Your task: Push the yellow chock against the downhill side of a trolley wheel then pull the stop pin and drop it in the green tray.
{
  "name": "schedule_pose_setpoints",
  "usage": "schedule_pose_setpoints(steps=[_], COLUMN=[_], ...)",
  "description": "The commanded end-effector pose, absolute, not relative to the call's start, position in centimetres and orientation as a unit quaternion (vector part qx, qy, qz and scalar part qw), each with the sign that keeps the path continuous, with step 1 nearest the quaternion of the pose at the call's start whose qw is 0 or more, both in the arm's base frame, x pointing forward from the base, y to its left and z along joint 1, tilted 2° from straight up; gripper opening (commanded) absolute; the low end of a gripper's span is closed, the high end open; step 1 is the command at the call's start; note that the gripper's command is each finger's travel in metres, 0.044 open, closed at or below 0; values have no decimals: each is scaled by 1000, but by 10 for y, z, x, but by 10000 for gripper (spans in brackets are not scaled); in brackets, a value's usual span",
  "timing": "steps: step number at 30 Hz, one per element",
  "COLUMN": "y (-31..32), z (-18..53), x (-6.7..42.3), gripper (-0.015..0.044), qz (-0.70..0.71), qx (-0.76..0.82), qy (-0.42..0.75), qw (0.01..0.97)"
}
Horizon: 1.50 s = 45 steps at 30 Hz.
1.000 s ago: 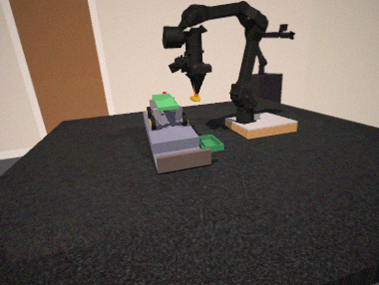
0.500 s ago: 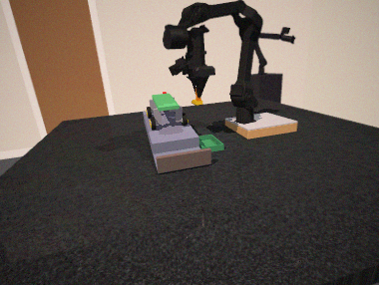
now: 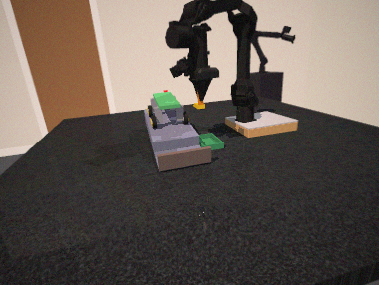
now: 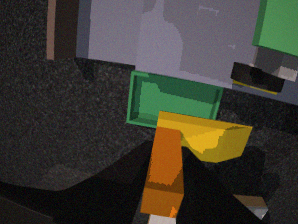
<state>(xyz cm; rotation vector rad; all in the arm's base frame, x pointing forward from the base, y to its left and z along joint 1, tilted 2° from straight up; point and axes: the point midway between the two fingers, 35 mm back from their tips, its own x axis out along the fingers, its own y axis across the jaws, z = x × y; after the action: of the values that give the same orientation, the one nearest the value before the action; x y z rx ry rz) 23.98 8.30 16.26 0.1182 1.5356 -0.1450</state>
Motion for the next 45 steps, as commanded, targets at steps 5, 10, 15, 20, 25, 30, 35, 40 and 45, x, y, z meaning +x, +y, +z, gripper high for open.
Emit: schedule_pose_setpoints(steps=[5, 10, 15, 20, 25, 30, 35, 40, 45], y=[112, 116, 118, 118, 116, 116, 115, 114, 113], z=[160, 159, 159, 157, 155, 154, 146, 133, 123], x=[256, 258, 258, 268, 281, 288, 287, 289, 290], gripper=[0, 0, 0, 0, 0, 0, 0, 0, 0], qz=[-66, -87, -106, -106, -106, -106, -106, -106, -106], qx=[55, 36, 16, 16, 16, 16, 16, 16, 16], qy=[691, 693, 693, 693, 693, 692, 692, 692, 692], qw=[717, 715, 713, 713, 713, 714, 714, 714, 714])
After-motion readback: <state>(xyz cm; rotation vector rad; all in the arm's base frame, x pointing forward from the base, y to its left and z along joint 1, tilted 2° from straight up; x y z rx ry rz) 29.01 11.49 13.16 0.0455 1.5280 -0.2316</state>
